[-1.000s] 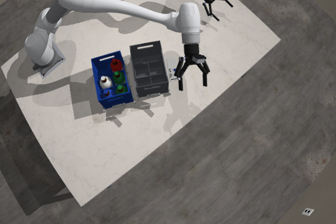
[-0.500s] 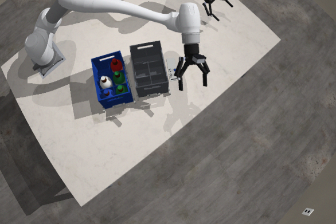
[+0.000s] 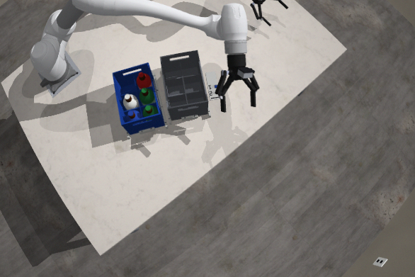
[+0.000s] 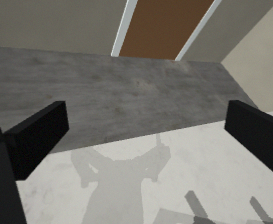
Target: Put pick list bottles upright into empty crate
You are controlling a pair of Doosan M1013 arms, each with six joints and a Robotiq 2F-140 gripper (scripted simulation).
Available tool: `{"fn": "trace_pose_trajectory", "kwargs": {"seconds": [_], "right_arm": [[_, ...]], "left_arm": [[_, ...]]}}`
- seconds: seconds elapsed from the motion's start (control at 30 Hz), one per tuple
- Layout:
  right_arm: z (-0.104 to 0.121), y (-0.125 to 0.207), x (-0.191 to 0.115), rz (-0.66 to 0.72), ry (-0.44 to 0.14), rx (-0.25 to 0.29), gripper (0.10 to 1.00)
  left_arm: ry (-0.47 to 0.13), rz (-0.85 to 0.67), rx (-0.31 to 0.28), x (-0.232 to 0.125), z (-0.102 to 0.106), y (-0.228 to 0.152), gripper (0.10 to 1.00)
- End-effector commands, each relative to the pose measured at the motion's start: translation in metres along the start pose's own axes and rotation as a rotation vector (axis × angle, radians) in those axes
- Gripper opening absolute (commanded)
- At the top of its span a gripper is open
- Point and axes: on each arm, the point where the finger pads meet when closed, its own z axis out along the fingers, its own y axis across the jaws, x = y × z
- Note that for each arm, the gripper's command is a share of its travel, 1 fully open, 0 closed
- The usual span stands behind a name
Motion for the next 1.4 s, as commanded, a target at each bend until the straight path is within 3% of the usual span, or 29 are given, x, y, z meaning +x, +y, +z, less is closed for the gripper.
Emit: {"fn": "trace_pose_trajectory", "kwargs": {"seconds": [0.0, 0.67, 1.37], "right_arm": [[-0.001, 0.001, 0.001, 0.002, 0.001, 0.001, 1.000], [-0.001, 0.001, 0.001, 0.002, 0.001, 0.001, 1.000], [-0.001, 0.001, 0.001, 0.002, 0.001, 0.001, 1.000]], "left_arm": [[0.000, -0.001, 0.003, 0.000, 0.000, -0.002, 1.000], [-0.014, -0.012, 0.036, -0.007, 0.005, -0.024, 1.000], [-0.053, -0.043, 0.133, -0.030, 0.015, -0.088, 1.000]]}}
